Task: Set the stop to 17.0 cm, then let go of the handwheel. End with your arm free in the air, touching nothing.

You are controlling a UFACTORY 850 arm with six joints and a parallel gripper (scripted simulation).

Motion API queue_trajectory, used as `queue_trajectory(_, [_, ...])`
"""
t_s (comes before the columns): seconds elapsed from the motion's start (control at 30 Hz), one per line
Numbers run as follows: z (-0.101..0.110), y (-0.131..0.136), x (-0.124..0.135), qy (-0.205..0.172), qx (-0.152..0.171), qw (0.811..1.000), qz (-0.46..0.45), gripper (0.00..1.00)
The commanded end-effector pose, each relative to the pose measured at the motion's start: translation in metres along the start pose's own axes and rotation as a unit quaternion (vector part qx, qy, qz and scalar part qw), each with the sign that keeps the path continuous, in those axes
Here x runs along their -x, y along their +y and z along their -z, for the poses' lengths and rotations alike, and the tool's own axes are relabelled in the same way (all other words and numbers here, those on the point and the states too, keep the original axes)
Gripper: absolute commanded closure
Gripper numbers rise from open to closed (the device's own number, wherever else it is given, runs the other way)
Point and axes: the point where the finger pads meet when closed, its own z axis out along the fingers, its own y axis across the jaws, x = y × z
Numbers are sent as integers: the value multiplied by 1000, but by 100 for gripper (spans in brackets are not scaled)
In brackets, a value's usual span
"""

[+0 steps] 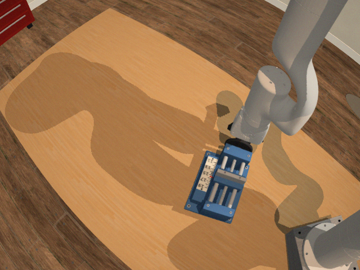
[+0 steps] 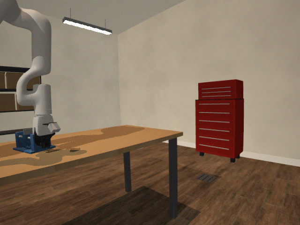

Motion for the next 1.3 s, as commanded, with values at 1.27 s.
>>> queue_trajectory(1.27, [32,23,0,3,-5,1000,0,94])
